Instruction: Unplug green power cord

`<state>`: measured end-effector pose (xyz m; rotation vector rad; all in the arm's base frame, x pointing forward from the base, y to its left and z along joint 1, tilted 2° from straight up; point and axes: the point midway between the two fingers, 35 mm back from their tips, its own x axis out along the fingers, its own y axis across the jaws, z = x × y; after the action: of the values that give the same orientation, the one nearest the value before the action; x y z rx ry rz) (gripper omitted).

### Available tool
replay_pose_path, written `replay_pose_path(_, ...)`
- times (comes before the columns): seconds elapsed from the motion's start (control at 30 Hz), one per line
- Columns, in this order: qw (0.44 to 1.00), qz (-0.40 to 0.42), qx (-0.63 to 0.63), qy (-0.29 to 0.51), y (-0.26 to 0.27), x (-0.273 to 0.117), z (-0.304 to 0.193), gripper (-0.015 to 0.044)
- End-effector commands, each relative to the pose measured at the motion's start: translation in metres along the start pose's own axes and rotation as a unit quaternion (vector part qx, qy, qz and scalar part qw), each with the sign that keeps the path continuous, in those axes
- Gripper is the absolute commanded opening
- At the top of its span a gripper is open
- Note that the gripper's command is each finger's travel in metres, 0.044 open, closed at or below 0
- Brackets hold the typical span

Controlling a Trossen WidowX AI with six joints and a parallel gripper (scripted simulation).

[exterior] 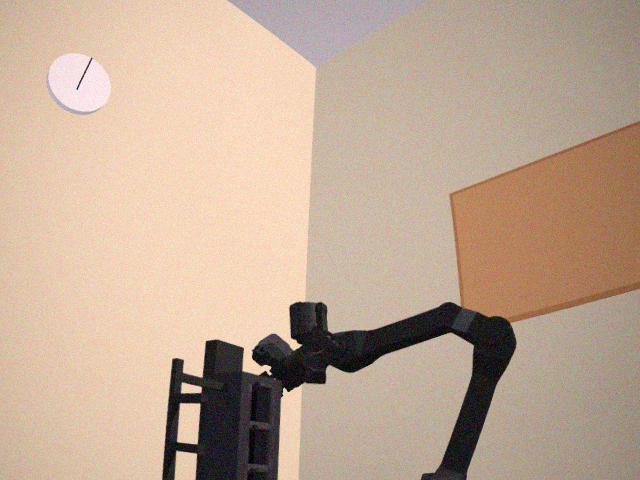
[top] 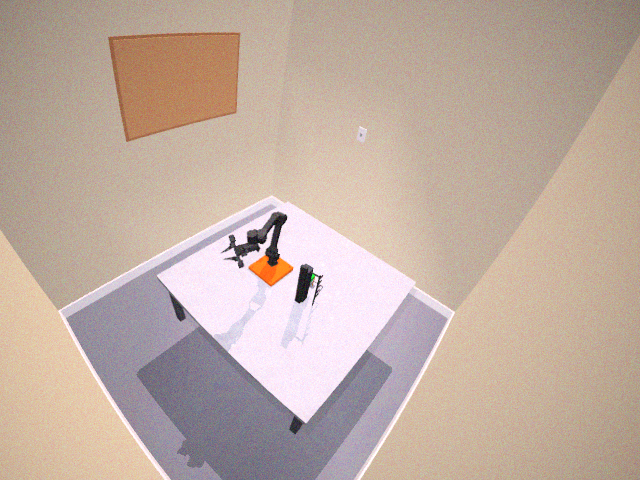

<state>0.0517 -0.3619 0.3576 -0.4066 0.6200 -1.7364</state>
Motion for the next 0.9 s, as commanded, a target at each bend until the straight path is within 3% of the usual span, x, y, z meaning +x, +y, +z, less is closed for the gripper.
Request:
replay_pose_path(0.0, 0.998, 0.056, 0.011, -0.03, 0.023, -0.016, 0.025, 0.016)
replay_pose_path(0.43, 0.961, 0.254, 0.023, -0.11, 0.098, -0.096, 0.089, 0.016)
replay_pose_path(0.87, 0.881, 0.443, 0.014, -0.165, 0.147, -0.207, 0.124, 0.016)
